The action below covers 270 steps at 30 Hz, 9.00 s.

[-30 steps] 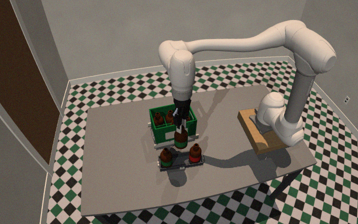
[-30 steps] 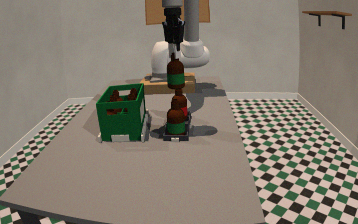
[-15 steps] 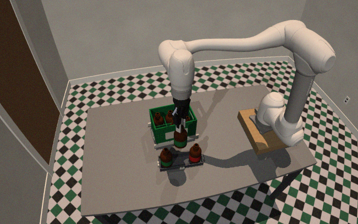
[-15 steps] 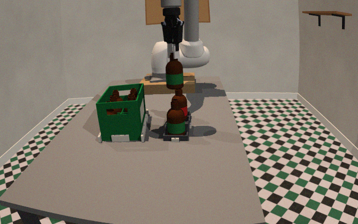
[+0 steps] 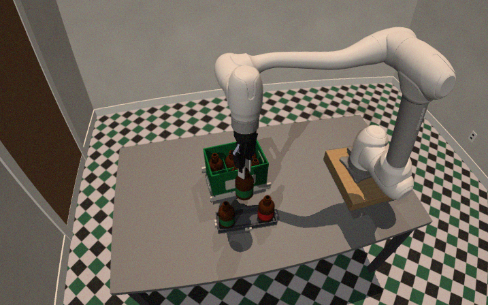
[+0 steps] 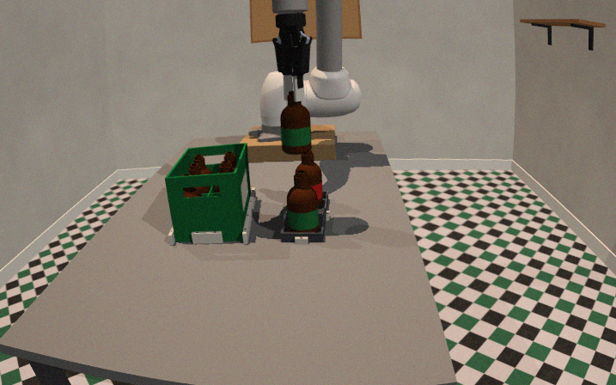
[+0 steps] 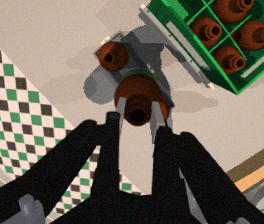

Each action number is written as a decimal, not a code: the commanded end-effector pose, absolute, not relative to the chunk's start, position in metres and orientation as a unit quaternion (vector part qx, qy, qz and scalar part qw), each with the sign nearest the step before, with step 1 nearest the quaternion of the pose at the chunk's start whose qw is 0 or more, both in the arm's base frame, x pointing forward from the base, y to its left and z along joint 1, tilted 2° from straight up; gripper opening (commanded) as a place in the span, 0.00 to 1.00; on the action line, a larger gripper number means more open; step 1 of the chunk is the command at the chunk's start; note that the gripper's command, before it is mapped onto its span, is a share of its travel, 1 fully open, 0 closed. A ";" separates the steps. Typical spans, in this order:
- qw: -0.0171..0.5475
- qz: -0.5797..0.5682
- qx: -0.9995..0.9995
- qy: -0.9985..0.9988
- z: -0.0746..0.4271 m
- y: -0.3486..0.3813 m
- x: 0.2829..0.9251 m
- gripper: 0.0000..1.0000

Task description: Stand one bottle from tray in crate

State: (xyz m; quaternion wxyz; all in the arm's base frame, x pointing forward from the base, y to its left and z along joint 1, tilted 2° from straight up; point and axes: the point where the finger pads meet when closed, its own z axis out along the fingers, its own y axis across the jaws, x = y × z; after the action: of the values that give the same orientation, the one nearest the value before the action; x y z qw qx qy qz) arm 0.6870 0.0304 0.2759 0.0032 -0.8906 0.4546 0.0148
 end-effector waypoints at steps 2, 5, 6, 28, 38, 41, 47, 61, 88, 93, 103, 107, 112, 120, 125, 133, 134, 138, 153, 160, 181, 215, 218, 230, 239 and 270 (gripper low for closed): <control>0.003 0.015 -0.891 0.455 0.276 0.025 0.689 0.00; 0.003 0.015 -0.891 0.455 0.276 0.022 0.689 0.00; 0.003 0.015 -0.891 0.455 0.276 0.022 0.689 0.00; 0.003 0.015 -0.891 0.455 0.275 -0.013 0.699 0.00; 0.003 0.015 -0.891 0.455 0.274 -0.035 0.705 0.00; 0.003 0.015 -0.891 0.455 0.274 -0.038 0.706 0.00; 0.003 0.015 -0.891 0.455 0.274 -0.052 0.710 0.00; 0.003 0.015 -0.891 0.455 0.273 -0.080 0.718 0.00; 0.003 0.015 -0.891 0.455 0.272 -0.132 0.732 0.00; 0.003 0.015 -0.891 0.455 0.272 -0.137 0.733 0.00; 0.003 0.015 -0.891 0.455 0.271 -0.150 0.737 0.00; 0.003 0.015 -0.891 0.455 0.271 -0.153 0.738 0.00; 0.003 0.015 -0.891 0.455 0.271 -0.156 0.739 0.00; 0.003 0.015 -0.891 0.455 0.271 -0.160 0.740 0.00; 0.003 0.015 -0.891 0.455 0.271 -0.161 0.740 0.00; 0.003 0.015 -0.891 0.455 0.271 -0.162 0.741 0.00; 0.003 0.015 -0.891 0.455 0.271 -0.163 0.741 0.00; 0.003 0.015 -0.891 0.455 0.271 -0.163 0.741 0.00; 0.003 0.015 -0.891 0.455 0.271 -0.163 0.741 0.00; 0.003 0.015 -0.891 0.455 0.271 -0.163 0.741 0.00; 0.003 0.015 -0.891 0.455 0.271 -0.163 0.741 0.00; 0.003 0.015 -0.891 0.455 0.244 -0.162 0.740 0.00; 0.003 0.015 -0.891 0.455 0.241 -0.162 0.740 0.00; 0.003 0.015 -0.891 0.455 0.234 -0.162 0.740 0.00; 0.003 0.015 -0.891 0.455 0.232 -0.162 0.740 0.00; 0.003 0.015 -0.891 0.455 0.232 -0.162 0.740 0.00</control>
State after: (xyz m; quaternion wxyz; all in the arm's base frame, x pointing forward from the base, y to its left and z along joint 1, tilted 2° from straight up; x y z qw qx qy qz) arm 0.7397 -0.1618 0.2319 0.0032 -0.8906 0.4546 0.0148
